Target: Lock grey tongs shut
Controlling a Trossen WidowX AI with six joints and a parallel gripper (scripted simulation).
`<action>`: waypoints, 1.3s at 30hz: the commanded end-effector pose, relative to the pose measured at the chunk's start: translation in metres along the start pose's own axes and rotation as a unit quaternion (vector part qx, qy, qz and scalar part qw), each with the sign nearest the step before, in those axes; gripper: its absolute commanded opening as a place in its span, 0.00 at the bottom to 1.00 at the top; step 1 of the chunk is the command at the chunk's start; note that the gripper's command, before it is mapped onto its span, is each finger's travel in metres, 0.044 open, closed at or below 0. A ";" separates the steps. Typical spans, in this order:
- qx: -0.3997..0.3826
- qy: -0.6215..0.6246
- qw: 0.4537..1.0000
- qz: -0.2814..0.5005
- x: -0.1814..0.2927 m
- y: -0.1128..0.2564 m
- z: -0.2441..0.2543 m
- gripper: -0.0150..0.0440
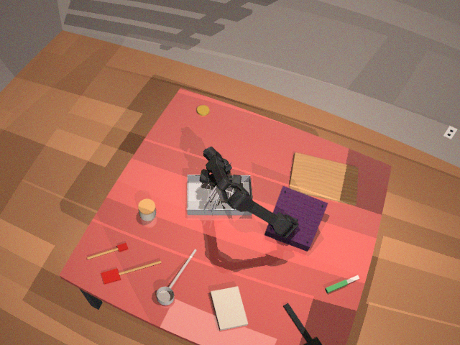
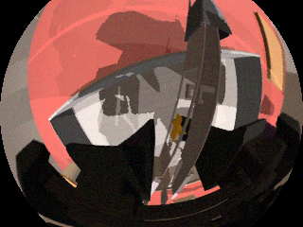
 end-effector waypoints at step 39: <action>0.002 -0.003 1.000 0.001 -0.001 0.131 0.000 0.00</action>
Point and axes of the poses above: the point midway between the two fingers, 35 mm back from their tips, its own y axis back along the fingers, its own z axis across the jaws, x = y × z, the point moved 8 cm from there along y, back along the fingers, and after that the axes turned 2 degrees about -y, right-handed, at the moved point
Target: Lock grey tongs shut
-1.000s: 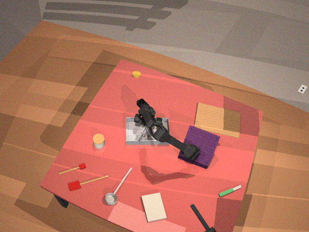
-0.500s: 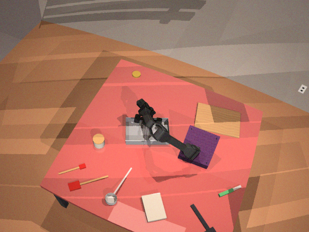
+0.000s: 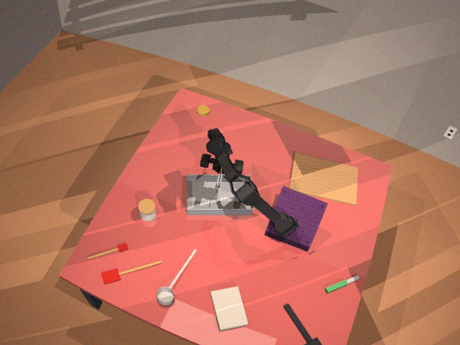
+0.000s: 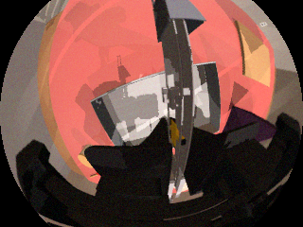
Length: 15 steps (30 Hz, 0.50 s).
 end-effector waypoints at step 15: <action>0.002 0.032 0.999 -0.002 -0.014 0.021 -0.011 0.00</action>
Point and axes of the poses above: the point midway between the two fingers, 35 mm back from their tips, its own y axis back along the fingers, its own z axis across the jaws, x = y × z, the point moved 8 cm from there along y, back along the fingers, and after that the axes turned 2 degrees about -y, right-handed, at the moved point
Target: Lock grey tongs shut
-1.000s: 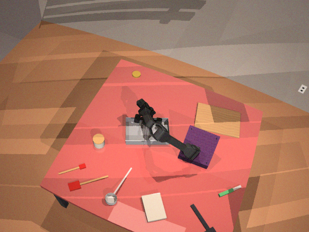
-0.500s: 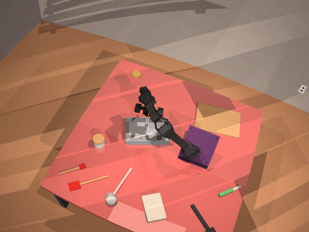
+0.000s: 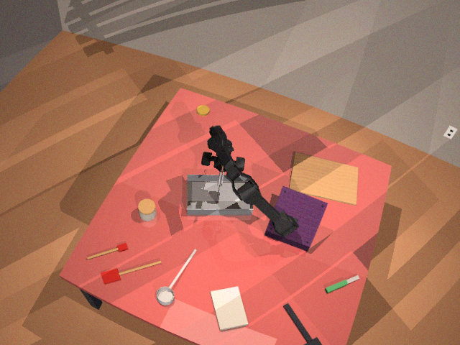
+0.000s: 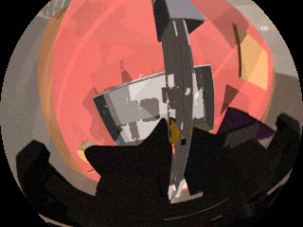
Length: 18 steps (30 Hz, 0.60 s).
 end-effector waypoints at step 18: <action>0.008 0.206 0.978 -0.017 -0.110 0.017 -0.090 0.00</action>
Point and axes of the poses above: the point midway between the two fingers, 35 mm back from their tips, its own y axis back along the fingers, its own z axis across the jaws, x = y × z, the point moved 8 cm from there along y, back along the fingers, and after that the axes turned 2 degrees about -y, right-handed, at the moved point
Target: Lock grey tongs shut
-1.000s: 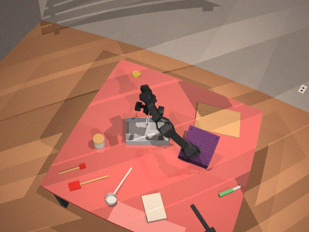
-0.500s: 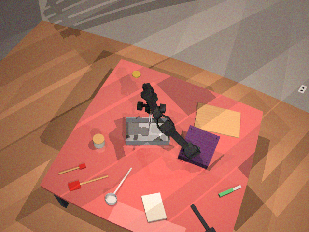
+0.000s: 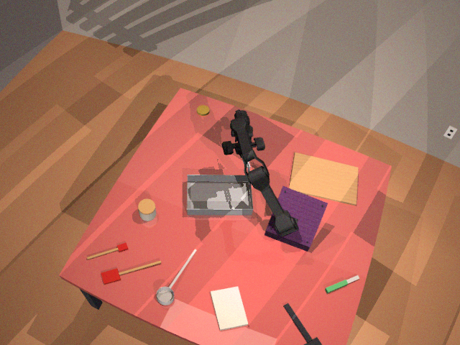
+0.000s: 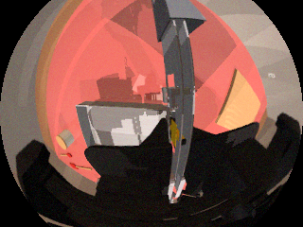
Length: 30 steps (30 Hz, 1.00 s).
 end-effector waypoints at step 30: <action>0.002 0.264 0.965 0.005 -0.040 -0.007 -0.163 0.00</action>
Point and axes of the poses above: the point midway between the two fingers, 35 mm back from their tips, its own y axis back along the fingers, its own z axis across the jaws, x = y × z, the point moved 8 cm from there along y, back along the fingers, and after that the axes turned 2 degrees about -y, right-handed, at the moved point
